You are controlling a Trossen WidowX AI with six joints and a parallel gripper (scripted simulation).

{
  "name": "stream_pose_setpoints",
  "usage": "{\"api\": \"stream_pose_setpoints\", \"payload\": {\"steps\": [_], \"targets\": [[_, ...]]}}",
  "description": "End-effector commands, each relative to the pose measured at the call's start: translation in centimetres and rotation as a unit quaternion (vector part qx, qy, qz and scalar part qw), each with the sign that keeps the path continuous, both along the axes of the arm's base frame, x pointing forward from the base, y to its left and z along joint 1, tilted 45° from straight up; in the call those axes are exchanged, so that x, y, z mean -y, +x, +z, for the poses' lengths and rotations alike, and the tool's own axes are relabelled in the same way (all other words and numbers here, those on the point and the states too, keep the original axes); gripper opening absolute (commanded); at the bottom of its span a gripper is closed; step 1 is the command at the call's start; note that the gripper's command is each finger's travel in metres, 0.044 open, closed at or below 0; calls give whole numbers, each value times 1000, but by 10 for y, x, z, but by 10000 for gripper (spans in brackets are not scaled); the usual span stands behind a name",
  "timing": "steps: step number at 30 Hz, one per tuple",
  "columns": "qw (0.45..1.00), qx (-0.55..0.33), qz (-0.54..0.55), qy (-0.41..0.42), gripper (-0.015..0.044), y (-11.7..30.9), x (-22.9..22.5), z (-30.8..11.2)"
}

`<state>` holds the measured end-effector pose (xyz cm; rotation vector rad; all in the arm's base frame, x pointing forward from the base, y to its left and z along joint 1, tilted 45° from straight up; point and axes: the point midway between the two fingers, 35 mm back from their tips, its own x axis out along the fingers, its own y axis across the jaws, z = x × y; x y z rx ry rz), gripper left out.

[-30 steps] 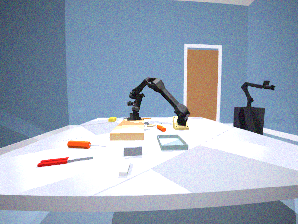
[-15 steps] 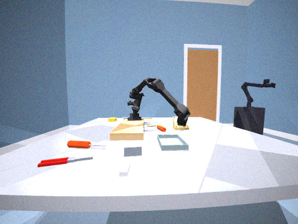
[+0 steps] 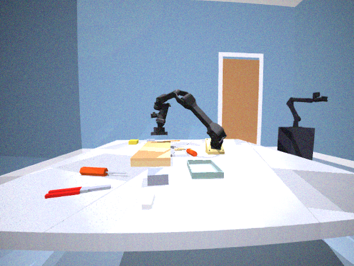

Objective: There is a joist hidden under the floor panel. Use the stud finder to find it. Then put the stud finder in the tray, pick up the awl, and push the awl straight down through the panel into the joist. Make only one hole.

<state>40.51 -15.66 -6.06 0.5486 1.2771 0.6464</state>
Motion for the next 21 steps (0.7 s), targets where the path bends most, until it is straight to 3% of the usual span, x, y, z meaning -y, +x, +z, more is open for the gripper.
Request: {"api": "stream_pose_setpoints", "payload": {"steps": [1,11,21], "targets": [[1000,5,-2,-5,0,1,14,12],[1000,6,0,-6,0,0,29,32],[997,50,50,-13,0,13,-10,79]]}}
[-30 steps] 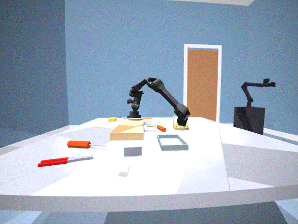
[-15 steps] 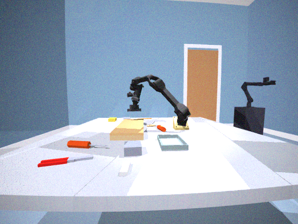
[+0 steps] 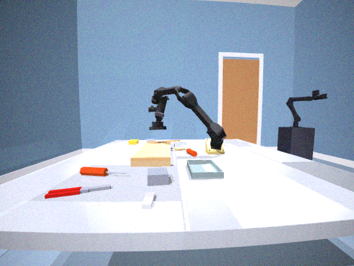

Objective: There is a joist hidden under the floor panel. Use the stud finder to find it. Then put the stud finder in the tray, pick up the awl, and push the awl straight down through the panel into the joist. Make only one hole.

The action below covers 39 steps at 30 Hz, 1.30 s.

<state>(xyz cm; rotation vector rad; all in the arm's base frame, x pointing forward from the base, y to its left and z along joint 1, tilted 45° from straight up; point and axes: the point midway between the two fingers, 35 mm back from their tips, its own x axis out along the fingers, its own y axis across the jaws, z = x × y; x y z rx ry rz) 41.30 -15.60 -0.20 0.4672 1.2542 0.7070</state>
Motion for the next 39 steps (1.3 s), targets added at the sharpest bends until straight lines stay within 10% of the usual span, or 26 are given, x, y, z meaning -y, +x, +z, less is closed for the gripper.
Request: {"api": "stream_pose_setpoints", "payload": {"steps": [1,39], "targets": [[999,28,19,-4,0,6,-15,26],[939,235,253,3,0,-52,-211,210]]}}
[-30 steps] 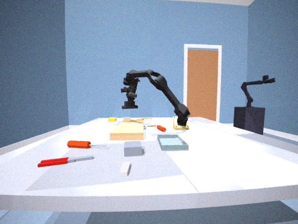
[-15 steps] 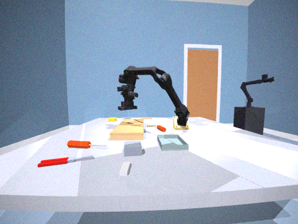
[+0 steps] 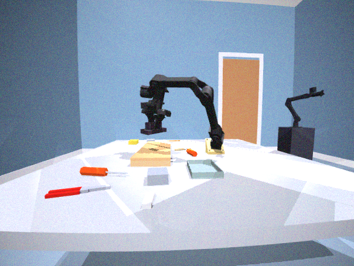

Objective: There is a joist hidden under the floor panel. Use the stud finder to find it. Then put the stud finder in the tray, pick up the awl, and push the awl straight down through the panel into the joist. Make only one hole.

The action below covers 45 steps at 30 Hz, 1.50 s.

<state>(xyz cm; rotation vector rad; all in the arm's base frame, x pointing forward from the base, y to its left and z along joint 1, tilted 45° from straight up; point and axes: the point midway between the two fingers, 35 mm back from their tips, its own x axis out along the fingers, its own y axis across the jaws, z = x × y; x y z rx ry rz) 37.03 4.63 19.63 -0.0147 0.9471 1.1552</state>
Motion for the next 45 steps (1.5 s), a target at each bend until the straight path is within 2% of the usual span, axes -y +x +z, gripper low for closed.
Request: {"api": "stream_pose_setpoints", "payload": {"steps": [1,24,45], "targets": [[1000,22,19,5,0,-13,-13,15],[974,145,168,41,0,-124,-96,82],[918,248,295,93,0,-243,-126,108]]}}
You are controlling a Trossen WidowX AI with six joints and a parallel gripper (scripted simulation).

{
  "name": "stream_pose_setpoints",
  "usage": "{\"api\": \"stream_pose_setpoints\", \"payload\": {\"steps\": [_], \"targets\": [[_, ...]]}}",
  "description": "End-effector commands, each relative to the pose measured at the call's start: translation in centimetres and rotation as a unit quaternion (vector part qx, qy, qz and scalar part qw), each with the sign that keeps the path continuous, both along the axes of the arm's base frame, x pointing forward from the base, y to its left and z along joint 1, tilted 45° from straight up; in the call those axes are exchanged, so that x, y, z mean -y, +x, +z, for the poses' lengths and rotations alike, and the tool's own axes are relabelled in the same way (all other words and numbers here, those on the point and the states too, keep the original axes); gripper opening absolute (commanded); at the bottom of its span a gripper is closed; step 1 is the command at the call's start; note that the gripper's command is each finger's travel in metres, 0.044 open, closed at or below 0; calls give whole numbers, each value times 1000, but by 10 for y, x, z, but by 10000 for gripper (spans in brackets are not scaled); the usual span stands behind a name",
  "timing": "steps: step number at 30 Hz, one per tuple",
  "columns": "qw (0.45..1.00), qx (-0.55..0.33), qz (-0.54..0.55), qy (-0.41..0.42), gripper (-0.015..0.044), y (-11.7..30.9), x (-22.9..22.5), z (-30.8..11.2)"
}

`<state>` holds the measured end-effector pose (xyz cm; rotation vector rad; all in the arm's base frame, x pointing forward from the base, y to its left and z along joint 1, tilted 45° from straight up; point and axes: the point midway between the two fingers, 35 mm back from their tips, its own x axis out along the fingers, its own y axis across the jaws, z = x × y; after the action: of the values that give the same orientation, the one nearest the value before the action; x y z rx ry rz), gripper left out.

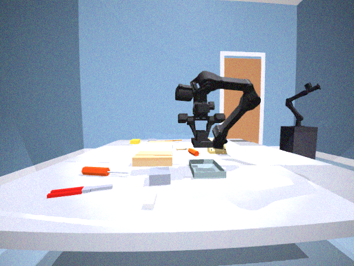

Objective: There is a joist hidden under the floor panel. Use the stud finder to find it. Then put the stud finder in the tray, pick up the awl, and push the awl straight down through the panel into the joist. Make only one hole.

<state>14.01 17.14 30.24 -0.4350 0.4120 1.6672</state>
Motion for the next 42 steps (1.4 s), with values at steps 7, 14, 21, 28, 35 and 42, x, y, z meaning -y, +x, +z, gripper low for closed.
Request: {"api": "stream_pose_setpoints", "payload": {"steps": [7,14,21,28,35,42], "targets": [[1000,16,20,10,0,-17,-3,0],[1000,16,21,6,0,-17,-8,-7],[1000,17,23,3,0,-16,-13,-13],[1000,18,23,1,0,-17,-19,-20],[1000,19,23,0,0,-17,-24,-26],[1000,19,23,0,0,-18,-30,-31]]}}
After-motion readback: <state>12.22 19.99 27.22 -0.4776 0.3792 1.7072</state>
